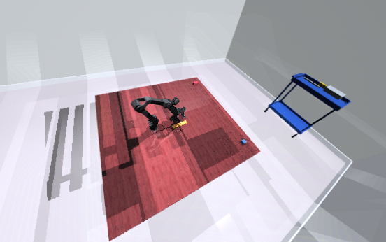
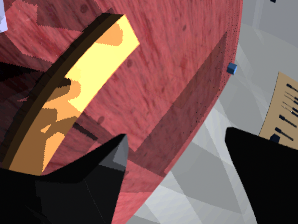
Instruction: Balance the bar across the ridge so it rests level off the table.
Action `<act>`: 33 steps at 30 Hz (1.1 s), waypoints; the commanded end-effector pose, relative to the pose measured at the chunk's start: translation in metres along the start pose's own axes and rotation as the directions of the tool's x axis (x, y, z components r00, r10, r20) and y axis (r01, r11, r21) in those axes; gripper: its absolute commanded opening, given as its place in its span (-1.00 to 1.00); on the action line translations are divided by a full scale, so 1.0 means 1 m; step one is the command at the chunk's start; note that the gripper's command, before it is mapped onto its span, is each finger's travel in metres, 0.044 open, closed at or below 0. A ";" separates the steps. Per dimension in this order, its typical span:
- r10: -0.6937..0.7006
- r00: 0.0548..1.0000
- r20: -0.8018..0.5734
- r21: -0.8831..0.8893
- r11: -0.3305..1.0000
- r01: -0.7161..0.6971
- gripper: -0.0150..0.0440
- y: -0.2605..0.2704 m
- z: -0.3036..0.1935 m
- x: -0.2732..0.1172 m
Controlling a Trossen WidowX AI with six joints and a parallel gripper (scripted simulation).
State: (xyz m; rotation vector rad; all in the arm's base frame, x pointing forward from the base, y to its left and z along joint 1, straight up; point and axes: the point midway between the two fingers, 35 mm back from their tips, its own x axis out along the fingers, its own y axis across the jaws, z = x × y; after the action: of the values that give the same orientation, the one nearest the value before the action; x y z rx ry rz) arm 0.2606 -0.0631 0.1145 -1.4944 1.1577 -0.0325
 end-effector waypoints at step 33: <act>0.638 0.733 0.236 0.576 0.515 -0.635 0.58 -0.007 0.011 0.012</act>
State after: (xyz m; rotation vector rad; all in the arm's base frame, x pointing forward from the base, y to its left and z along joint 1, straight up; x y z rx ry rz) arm 0.2757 -0.0642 0.1084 -0.5046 1.4376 0.0861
